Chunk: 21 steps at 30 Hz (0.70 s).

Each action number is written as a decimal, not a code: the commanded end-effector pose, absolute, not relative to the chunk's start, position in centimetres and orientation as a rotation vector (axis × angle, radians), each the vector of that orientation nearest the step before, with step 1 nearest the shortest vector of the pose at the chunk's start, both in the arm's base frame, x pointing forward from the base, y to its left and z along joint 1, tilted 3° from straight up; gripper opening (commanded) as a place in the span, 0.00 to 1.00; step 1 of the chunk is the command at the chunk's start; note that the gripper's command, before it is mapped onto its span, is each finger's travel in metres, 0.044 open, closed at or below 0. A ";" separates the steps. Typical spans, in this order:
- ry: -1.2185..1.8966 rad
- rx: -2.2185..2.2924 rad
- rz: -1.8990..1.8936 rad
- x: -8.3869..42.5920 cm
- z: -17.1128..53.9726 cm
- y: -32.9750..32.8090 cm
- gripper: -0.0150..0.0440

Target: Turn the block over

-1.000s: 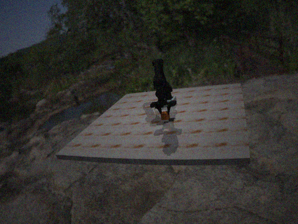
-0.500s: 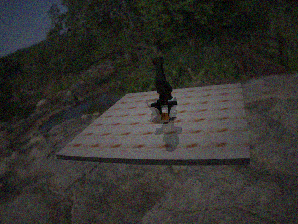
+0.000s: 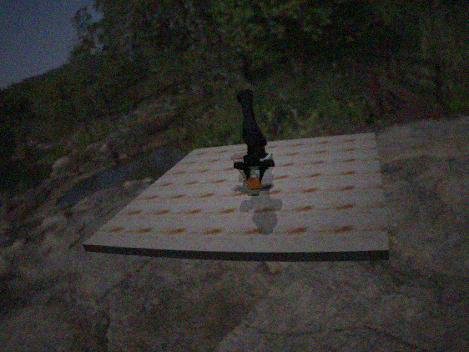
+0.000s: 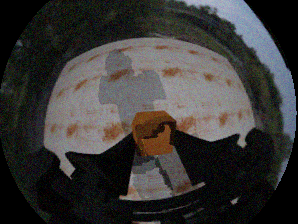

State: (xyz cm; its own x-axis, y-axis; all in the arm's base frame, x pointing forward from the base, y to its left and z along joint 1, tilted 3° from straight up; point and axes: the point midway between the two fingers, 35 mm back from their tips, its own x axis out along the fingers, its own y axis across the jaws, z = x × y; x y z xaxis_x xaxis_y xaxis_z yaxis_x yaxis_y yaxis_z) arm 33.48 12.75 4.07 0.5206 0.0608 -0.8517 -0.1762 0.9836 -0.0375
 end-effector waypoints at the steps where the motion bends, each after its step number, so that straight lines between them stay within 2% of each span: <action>1: 0.979 -0.130 0.143 33.7 4.0 12.8 0.25; 21: 0.681 -0.111 0.164 34.7 1.0 13.2 0.25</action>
